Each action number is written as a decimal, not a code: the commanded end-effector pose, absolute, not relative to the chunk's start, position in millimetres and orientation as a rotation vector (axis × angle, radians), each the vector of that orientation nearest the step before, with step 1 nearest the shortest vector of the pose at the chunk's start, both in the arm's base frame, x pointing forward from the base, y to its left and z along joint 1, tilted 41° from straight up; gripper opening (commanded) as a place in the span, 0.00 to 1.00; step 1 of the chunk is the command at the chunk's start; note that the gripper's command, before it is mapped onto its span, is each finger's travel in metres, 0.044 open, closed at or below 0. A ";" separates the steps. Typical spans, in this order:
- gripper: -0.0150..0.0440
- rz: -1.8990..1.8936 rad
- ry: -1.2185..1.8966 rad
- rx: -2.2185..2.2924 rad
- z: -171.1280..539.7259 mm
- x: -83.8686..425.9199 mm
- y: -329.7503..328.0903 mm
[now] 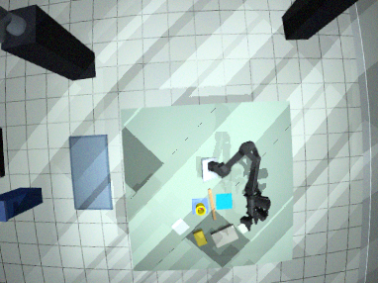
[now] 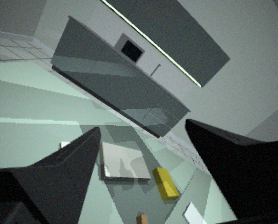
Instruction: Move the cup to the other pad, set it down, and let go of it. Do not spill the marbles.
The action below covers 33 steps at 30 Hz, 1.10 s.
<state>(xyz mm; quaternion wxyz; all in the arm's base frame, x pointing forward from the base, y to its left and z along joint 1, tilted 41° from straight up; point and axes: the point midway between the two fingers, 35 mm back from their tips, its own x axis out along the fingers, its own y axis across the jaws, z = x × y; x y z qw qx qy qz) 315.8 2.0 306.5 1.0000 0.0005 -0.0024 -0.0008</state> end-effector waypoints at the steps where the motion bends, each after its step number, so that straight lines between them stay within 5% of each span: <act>1: 0.89 -0.002 0.007 -0.010 304.5 317.4 1.3; 9: 0.54 0.096 0.519 -0.384 208.3 361.7 -41.1; 21: 0.54 0.636 1.069 -0.487 65.2 335.0 -112.3; 33: 0.54 1.138 0.995 -0.252 17.7 284.5 -127.7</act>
